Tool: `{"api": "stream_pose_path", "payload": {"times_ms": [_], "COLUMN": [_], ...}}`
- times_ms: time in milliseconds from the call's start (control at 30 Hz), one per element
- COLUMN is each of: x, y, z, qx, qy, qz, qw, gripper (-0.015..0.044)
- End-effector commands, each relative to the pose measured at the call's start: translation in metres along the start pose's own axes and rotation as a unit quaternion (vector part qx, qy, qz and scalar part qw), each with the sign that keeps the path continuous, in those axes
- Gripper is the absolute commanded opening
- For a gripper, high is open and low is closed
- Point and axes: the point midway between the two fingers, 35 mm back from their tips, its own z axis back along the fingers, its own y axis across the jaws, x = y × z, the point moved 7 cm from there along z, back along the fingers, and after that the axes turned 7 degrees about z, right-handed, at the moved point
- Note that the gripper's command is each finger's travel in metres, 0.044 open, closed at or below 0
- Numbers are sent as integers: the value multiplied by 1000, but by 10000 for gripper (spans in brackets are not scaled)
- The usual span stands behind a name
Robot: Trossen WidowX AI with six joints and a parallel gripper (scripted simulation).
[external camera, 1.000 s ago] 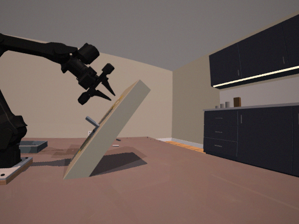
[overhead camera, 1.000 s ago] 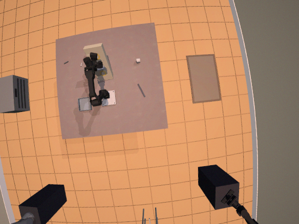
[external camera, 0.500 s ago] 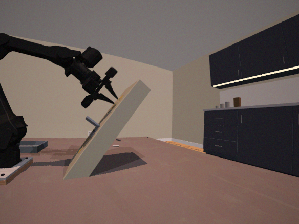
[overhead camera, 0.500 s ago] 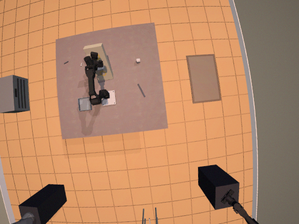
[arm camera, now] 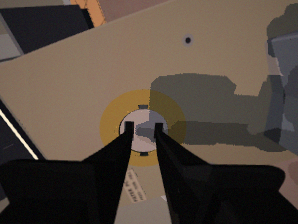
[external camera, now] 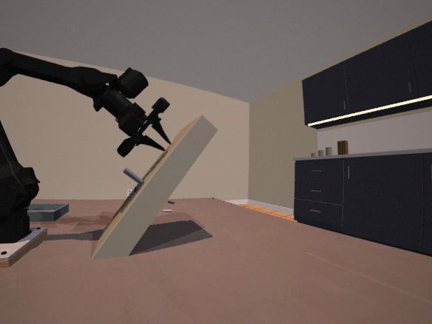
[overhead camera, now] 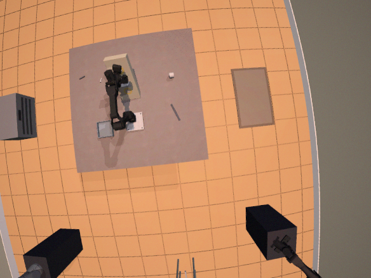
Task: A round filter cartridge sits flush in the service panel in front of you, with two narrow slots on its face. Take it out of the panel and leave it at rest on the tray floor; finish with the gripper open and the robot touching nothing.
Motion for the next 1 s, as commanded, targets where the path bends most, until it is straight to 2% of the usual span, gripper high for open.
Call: {"api": "stream_pose_path", "payload": {"times_ms": [0, 967], "x": [0, 0], "y": [1, 0], "z": [0, -14], "qx": [0, 0], "qy": [1, 1], "qz": [0, 0], "qw": [1000, 1000], "gripper": [106, 106]}}
